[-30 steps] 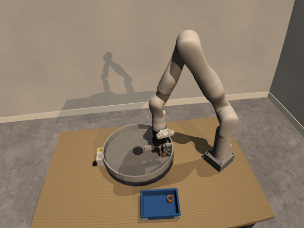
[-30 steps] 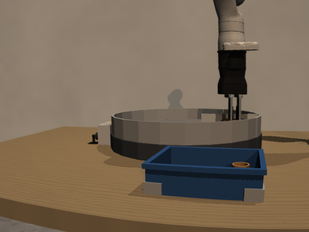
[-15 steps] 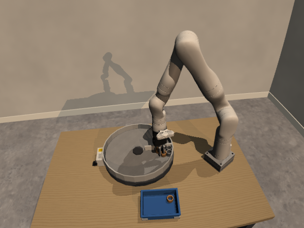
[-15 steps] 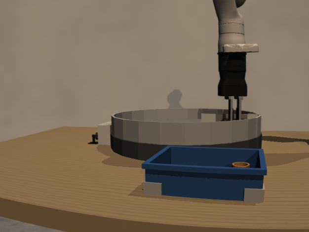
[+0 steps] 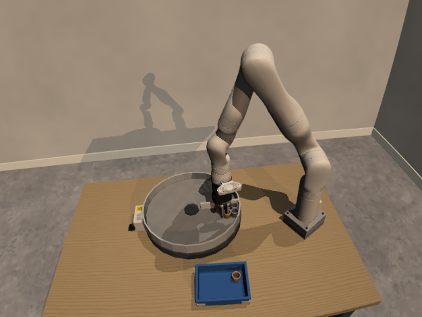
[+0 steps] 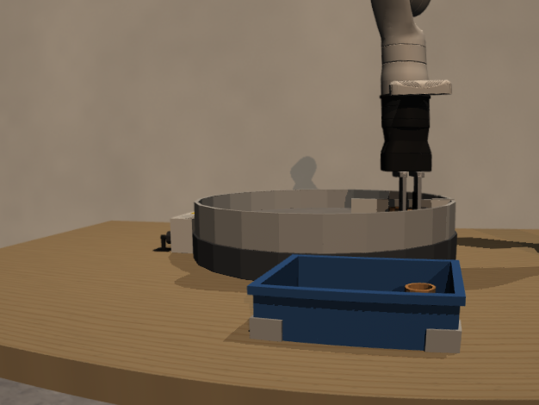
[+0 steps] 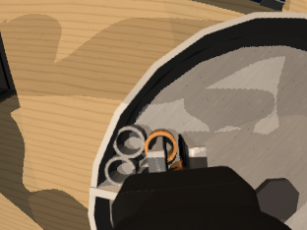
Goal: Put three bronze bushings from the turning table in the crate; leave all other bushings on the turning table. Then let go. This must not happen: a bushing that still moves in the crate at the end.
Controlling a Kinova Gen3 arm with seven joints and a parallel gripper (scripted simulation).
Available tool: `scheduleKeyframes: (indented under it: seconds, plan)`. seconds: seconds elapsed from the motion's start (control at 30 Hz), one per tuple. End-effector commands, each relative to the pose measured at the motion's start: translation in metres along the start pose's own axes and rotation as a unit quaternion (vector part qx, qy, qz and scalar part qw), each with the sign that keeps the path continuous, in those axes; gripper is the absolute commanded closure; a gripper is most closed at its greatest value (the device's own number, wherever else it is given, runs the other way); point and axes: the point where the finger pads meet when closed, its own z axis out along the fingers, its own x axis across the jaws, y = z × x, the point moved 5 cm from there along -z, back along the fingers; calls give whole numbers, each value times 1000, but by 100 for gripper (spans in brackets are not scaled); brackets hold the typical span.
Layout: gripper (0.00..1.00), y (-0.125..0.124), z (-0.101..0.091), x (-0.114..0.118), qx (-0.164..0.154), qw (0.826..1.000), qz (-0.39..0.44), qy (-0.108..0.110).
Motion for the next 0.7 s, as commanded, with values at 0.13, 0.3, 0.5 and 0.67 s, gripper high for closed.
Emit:
scheduleKeyframes:
  seconds: [0.13,0.3,0.5,0.67]
  plan:
    - [60,0,6,0,0,1000,0,-1]
    - [60,0,6,0,0,1000,0,-1]
    - [60,0,7,0,0,1000,0,0]
    - [60,0,13,0,0,1000,0,-1]
